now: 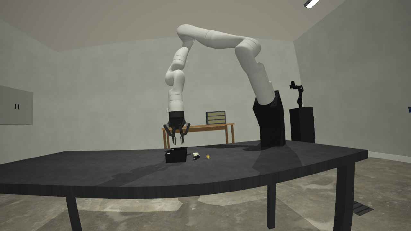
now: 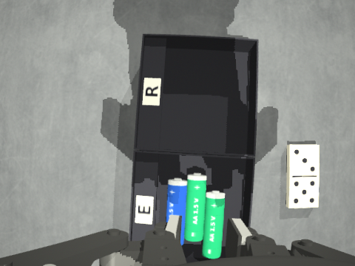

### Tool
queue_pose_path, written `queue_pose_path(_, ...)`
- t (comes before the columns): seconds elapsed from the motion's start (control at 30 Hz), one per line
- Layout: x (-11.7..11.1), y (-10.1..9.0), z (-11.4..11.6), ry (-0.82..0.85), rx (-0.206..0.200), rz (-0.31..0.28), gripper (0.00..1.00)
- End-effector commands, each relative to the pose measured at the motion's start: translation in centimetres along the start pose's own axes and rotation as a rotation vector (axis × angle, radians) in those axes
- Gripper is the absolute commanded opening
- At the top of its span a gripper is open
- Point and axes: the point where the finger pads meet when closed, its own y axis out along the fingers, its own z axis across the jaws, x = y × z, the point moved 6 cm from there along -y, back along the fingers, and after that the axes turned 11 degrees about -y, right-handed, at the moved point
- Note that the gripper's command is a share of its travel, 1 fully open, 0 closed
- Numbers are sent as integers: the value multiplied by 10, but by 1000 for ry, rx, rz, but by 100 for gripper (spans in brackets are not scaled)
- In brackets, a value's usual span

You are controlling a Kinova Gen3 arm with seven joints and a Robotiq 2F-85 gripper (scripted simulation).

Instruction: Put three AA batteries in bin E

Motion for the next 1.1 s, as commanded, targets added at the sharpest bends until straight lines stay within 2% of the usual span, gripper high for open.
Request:
queue_pose_path(0.0,-1,-1,0,2,0,2,29)
queue_pose_path(0.67,-3,-1,0,2,0,2,29)
queue_pose_path(0.7,-3,-5,1,1,4,2,100)
queue_pose_path(0.93,-3,-34,1,1,4,1,100)
queue_pose_path(1.0,-3,-34,1,1,4,1,100)
queue_pose_path(1.07,-3,-42,1,2,3,1,100)
